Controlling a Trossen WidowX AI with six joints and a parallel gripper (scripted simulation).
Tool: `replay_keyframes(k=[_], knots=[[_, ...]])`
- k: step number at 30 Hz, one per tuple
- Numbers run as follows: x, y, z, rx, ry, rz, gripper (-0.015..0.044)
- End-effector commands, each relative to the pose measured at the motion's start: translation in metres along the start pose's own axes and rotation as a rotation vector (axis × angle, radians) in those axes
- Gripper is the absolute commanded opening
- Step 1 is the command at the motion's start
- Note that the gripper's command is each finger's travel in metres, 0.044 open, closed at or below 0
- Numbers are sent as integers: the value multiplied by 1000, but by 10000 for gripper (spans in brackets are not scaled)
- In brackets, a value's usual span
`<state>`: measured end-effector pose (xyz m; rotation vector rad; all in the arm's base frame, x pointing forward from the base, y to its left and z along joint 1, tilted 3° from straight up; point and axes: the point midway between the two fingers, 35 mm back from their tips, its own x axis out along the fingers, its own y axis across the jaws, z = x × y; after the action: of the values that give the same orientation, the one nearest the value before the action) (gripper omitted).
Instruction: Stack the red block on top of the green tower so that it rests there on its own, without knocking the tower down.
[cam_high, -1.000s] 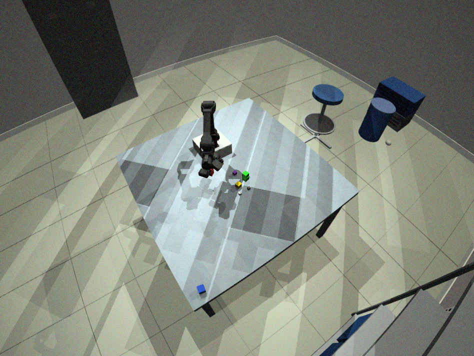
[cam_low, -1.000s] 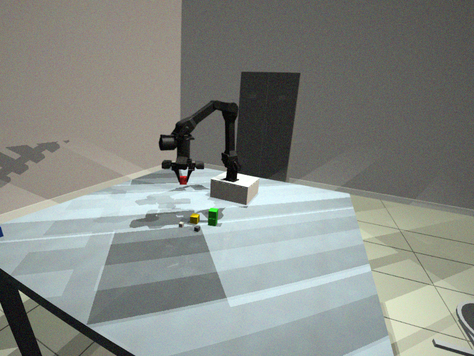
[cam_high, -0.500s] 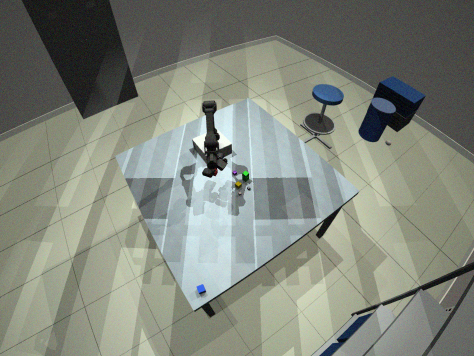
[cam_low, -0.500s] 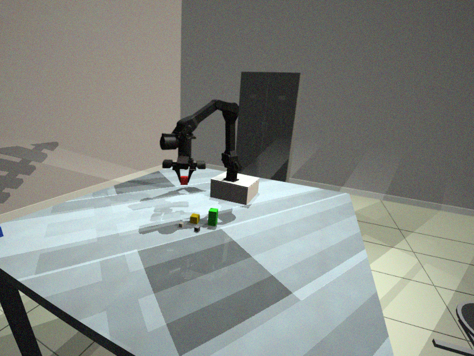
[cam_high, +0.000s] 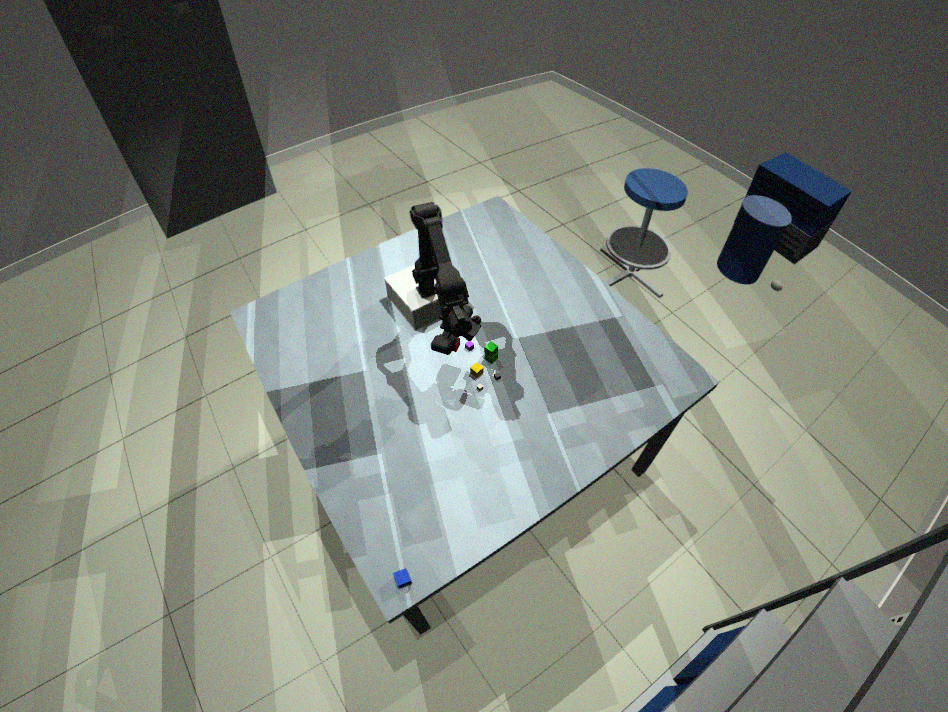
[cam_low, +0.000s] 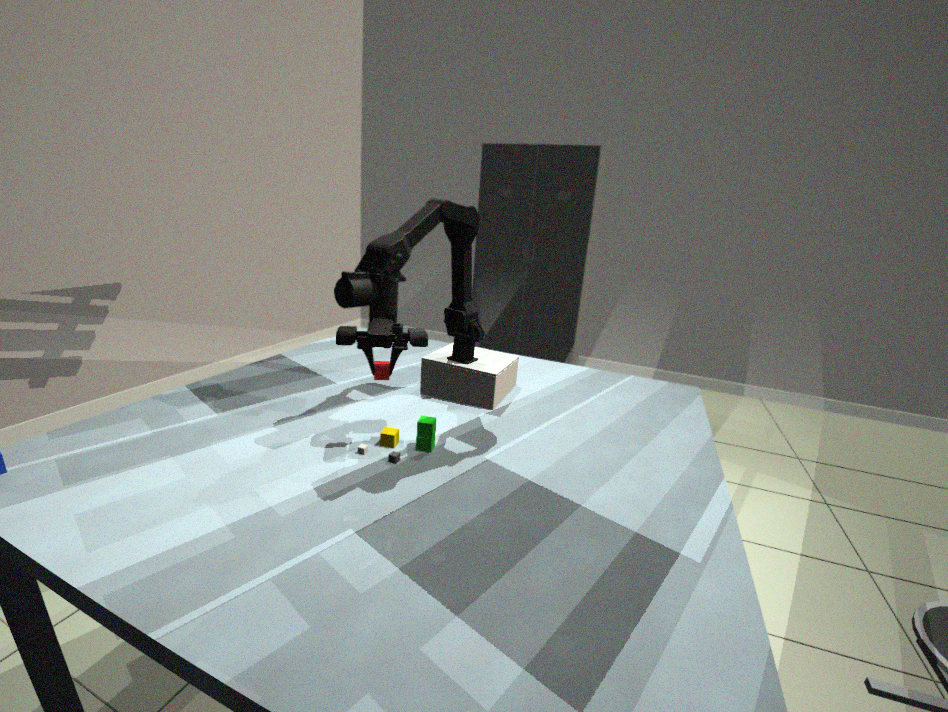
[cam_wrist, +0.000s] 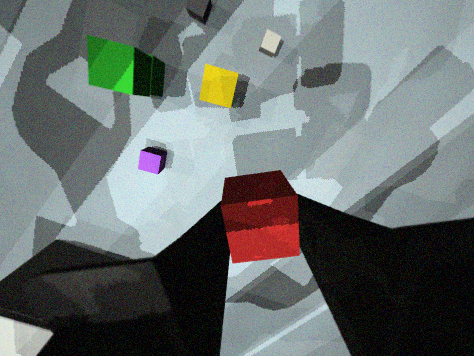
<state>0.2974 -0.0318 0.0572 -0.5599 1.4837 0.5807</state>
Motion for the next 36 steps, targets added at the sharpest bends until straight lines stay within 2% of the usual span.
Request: replay_keyframes(k=[1,22,36], knots=[[1,9,15,5,0,7,0],[2,90,93,6,7,22,0],[37,93,95,7,7,23,0]])
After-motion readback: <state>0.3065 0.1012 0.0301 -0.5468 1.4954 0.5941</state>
